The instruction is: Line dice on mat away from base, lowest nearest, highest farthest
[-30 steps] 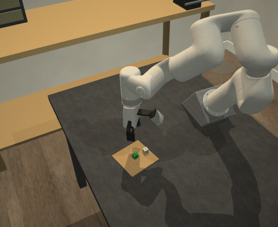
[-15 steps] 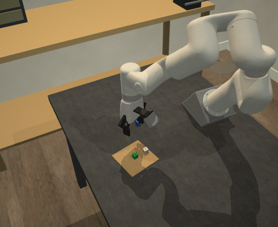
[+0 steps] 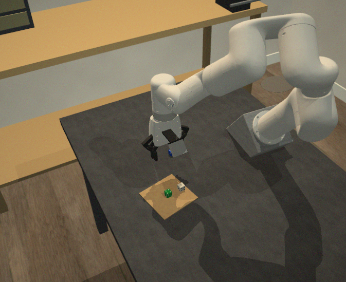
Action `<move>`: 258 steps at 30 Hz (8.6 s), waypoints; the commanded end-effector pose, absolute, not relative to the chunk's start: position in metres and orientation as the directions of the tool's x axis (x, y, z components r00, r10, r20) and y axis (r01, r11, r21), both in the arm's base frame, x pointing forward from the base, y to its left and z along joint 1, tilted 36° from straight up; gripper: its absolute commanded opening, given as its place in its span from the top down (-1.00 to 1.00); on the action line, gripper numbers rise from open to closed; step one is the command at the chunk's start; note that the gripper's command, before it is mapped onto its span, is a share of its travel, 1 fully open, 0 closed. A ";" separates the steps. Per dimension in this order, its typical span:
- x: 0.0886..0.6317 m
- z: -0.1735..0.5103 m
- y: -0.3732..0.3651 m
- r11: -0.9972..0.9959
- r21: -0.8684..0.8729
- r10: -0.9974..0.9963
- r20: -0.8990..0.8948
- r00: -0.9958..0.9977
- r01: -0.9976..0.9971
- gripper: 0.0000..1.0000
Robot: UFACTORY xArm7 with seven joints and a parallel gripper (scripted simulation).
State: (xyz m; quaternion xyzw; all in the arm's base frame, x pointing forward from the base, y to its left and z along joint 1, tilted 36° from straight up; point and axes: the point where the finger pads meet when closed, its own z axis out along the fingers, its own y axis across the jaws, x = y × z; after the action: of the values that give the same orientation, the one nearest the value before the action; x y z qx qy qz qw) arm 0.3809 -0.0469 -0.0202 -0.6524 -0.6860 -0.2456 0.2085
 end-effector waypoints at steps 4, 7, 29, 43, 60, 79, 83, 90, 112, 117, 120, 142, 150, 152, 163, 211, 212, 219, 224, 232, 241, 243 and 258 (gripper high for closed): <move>0.373 -0.030 -0.060 -0.181 -0.099 0.776 0.597 0.204 0.978 -1.00; 0.370 -0.034 -0.064 -0.252 -0.153 0.757 0.585 0.293 0.956 -1.00; 0.344 -0.058 -0.092 -0.659 -0.466 0.460 0.372 0.806 0.591 -1.00; 0.329 -0.070 -0.107 -0.782 -0.559 0.206 0.185 0.961 0.275 -1.00; 0.325 -0.073 -0.110 -0.797 -0.569 0.148 0.142 0.979 0.203 0.28; 0.325 -0.073 -0.110 -0.797 -0.569 0.148 0.142 0.979 0.203 0.28; 0.325 -0.073 -0.110 -0.797 -0.569 0.148 0.142 0.979 0.203 0.28; 0.325 -0.073 -0.110 -0.797 -0.569 0.148 0.142 0.979 0.203 0.28; 0.326 -0.085 -0.101 -0.797 -0.569 0.148 0.142 0.979 0.203 0.28; 0.326 -0.091 -0.097 -0.797 -0.569 0.148 0.142 0.979 0.203 0.28; 0.327 -0.095 -0.094 -0.797 -0.569 0.148 0.142 0.979 0.203 0.28; 0.327 -0.112 -0.081 -0.797 -0.569 0.148 0.142 0.979 0.203 0.28; 0.327 -0.114 -0.080 -0.797 -0.569 0.148 0.142 0.979 0.203 0.28; 0.327 -0.114 -0.080 -0.797 -0.569 0.148 0.142 0.979 0.203 0.28; 0.327 -0.114 -0.080 -0.797 -0.569 0.148 0.142 0.979 0.203 0.28; 0.328 -0.115 -0.081 -0.797 -0.569 0.148 0.142 0.979 0.203 0.28; 0.328 -0.115 -0.081 -0.797 -0.569 0.148 0.142 0.979 0.203 0.28; 0.328 -0.115 -0.081 -0.797 -0.569 0.148 0.142 0.979 0.203 0.28; 0.328 -0.115 -0.081 -0.797 -0.569 0.148 0.142 0.979 0.203 0.28; 0.328 -0.115 -0.081 -0.797 -0.569 0.148 0.142 0.979 0.203 0.28; 0.328 -0.115 -0.081 -0.797 -0.569 0.148 0.142 0.979 0.203 0.28; 0.328 -0.115 -0.081 -0.797 -0.569 0.148 0.142 0.979 0.203 0.28; 0.329 -0.128 -0.071 -0.797 -0.569 0.148 0.142 0.979 0.203 0.28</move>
State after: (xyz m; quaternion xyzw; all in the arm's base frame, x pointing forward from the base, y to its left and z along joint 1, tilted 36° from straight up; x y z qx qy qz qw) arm 0.3278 -0.0725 -0.1244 -0.9462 -0.0932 -0.0437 0.3067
